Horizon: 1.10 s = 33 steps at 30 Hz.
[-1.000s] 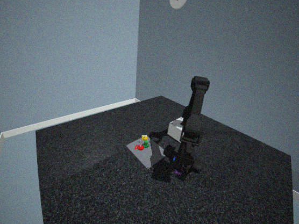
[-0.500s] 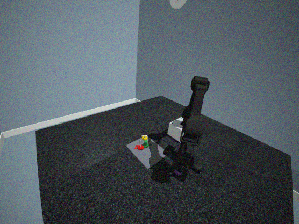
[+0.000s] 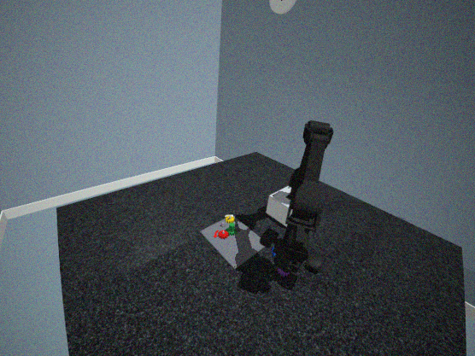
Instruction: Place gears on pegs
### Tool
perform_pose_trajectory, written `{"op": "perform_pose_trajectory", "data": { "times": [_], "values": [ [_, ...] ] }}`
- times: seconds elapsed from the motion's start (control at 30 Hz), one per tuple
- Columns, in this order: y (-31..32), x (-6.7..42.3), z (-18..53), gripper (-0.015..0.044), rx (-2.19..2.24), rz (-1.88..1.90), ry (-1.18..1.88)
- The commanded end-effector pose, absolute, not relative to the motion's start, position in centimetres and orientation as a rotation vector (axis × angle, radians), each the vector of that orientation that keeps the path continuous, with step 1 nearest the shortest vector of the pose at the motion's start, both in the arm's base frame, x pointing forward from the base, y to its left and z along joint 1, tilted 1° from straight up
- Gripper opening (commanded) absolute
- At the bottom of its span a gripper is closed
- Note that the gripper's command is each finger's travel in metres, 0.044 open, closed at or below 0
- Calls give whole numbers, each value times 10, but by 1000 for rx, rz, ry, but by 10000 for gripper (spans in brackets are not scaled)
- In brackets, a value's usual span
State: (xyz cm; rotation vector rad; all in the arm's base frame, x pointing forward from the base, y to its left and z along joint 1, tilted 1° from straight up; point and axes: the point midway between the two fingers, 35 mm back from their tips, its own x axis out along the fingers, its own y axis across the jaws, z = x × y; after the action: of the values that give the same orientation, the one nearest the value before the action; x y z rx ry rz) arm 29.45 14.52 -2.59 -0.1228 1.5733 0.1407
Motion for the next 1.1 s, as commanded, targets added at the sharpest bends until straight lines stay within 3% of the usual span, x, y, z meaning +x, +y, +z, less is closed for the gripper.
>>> {"op": "perform_pose_trajectory", "data": {
  "times": [0.0, 1.07],
  "values": [
    [149, 301, -14, 0, -114, 146, 1557],
    [149, 309, 79, 0, -114, 146, 1555]
  ]
}}
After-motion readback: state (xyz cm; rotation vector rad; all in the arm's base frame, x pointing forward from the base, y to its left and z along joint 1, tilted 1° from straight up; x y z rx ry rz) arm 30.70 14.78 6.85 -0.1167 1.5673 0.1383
